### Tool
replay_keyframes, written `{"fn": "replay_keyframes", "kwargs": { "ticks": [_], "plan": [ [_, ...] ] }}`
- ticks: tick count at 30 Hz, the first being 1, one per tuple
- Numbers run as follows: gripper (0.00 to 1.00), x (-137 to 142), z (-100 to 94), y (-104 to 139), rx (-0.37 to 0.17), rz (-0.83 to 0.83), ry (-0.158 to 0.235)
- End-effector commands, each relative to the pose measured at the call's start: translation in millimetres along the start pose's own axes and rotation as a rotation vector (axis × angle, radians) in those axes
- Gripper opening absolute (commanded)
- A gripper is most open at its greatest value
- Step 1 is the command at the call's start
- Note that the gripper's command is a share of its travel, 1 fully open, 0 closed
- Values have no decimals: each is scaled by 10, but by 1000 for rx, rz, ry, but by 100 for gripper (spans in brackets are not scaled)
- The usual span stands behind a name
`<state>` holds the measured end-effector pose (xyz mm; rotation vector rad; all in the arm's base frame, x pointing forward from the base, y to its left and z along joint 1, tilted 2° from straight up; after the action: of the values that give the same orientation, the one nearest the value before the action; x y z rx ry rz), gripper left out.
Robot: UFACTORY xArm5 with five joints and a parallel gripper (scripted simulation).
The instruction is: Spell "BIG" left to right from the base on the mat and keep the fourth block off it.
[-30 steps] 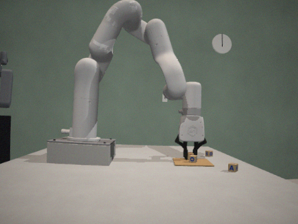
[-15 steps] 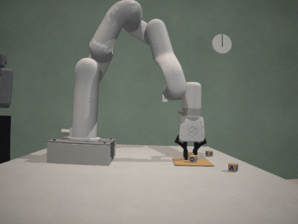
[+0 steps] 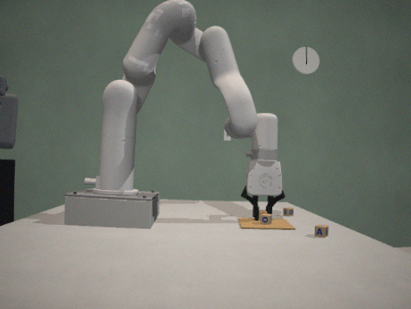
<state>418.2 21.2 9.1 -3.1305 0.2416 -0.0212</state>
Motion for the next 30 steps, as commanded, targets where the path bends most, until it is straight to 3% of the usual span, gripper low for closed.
{"fn": "replay_keyframes", "kwargs": {
  "ticks": [1,10,23,30],
  "plan": [
    [21,11,-10,-2,1,0,3],
    [21,11,-10,-2,1,0,3],
    [42,11,-10,-2,1,0,3],
    [42,11,-10,-2,1,0,3]
  ]
}}
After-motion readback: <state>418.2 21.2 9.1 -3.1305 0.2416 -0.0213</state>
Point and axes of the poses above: the point where the finger pads meet when closed, its own z axis out along the fingers, its own x axis across the jaws, y = z × x, the point moved 5 cm from there along -z, back along the fingers, and after that the axes turned 6 degrees about z, right-handed, at the moved point
